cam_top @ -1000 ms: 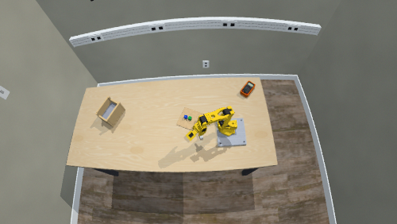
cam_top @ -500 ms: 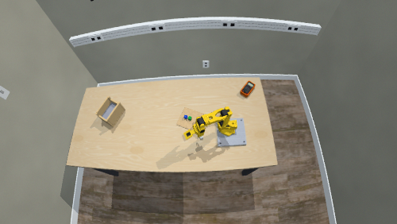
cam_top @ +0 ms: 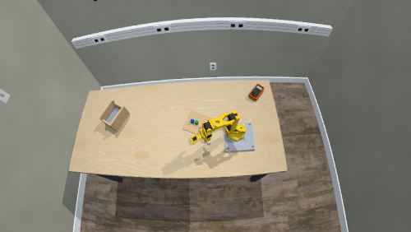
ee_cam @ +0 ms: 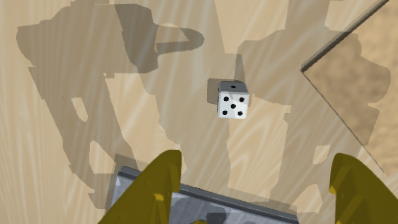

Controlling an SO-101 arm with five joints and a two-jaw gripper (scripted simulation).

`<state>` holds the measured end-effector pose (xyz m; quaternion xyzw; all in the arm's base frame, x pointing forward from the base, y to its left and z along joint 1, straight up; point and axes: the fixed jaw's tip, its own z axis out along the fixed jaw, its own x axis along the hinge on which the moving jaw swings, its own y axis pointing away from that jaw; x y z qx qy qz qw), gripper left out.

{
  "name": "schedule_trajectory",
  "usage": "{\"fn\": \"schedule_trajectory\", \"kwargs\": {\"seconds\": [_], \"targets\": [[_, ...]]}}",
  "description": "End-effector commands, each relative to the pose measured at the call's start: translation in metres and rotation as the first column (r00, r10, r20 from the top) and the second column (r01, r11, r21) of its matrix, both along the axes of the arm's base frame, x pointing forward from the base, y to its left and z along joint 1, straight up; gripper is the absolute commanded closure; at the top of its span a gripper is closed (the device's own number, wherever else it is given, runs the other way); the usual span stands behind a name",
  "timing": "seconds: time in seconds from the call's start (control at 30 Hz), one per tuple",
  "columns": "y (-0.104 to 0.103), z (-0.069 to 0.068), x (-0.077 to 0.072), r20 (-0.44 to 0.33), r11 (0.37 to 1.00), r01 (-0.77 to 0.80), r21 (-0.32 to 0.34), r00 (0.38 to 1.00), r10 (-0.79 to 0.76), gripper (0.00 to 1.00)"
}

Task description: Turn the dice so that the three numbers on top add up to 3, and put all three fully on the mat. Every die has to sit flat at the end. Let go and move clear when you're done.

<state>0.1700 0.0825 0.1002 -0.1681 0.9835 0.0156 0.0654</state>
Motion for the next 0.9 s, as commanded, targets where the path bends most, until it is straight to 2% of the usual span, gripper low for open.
{"fn": "schedule_trajectory", "kwargs": {"seconds": [0.0,0.13,0.33,0.4,0.63,0.87], "targets": [[0.001,-0.002,0.0,-0.021,1.0,0.003,-0.007,1.0,-0.003,0.72],[0.001,-0.012,-0.002,-0.079,0.999,0.002,-0.033,0.997,-0.005,0.72],[-0.002,-0.038,-0.009,-0.23,0.995,-0.008,-0.101,0.973,-0.015,0.72],[-0.002,-0.038,-0.009,-0.23,0.995,-0.008,-0.101,0.973,-0.015,0.72],[-0.008,-0.065,-0.021,-0.392,0.984,-0.032,-0.173,0.919,-0.039,0.72],[-0.01,-0.073,-0.026,-0.441,0.98,-0.042,-0.196,0.896,-0.05,0.72]]}}
